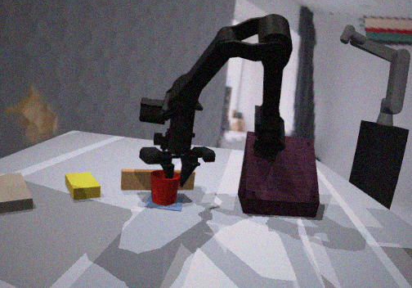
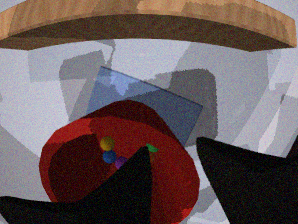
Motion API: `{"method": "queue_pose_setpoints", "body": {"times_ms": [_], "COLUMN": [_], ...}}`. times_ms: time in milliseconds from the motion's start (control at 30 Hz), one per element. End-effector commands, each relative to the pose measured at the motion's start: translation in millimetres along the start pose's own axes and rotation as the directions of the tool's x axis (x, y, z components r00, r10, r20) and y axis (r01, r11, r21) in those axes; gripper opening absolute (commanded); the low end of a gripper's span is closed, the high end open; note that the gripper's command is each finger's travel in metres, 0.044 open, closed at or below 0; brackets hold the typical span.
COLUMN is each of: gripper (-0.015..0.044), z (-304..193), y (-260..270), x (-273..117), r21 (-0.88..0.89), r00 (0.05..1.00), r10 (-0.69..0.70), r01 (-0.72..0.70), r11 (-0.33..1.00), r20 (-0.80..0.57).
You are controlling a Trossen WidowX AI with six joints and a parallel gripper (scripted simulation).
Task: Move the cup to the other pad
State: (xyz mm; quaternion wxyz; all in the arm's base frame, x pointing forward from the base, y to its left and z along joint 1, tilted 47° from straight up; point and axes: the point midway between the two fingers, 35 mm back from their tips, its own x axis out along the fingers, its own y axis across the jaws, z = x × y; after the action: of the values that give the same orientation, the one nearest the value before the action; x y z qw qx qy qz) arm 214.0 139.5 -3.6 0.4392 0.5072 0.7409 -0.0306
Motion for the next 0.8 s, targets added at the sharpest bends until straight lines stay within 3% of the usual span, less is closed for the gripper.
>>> {"method": "queue_pose_setpoints", "body": {"times_ms": [0, 133, 333, 767], "gripper": [0.0148, 0.0043, 0.0003, 0.0], "z": [-1.1, -0.1, -0.1, 3.8], "y": [-1.4, -0.3, -0.3, 1.1], "x": [2.3, 0.4, 0.4, -20.6], "r21": [0.008, 0.001, 0.001, 0.003], "r00": [1.0, 1.0, 1.0, 1.0], "r10": [-0.002, -0.001, -0.001, -0.005], "r01": [0.002, 0.001, 0.001, 0.005], "r11": [1.0, 1.0, 1.0, 1.0], "r20": [-0.007, -0.001, -0.001, 0.006]}}
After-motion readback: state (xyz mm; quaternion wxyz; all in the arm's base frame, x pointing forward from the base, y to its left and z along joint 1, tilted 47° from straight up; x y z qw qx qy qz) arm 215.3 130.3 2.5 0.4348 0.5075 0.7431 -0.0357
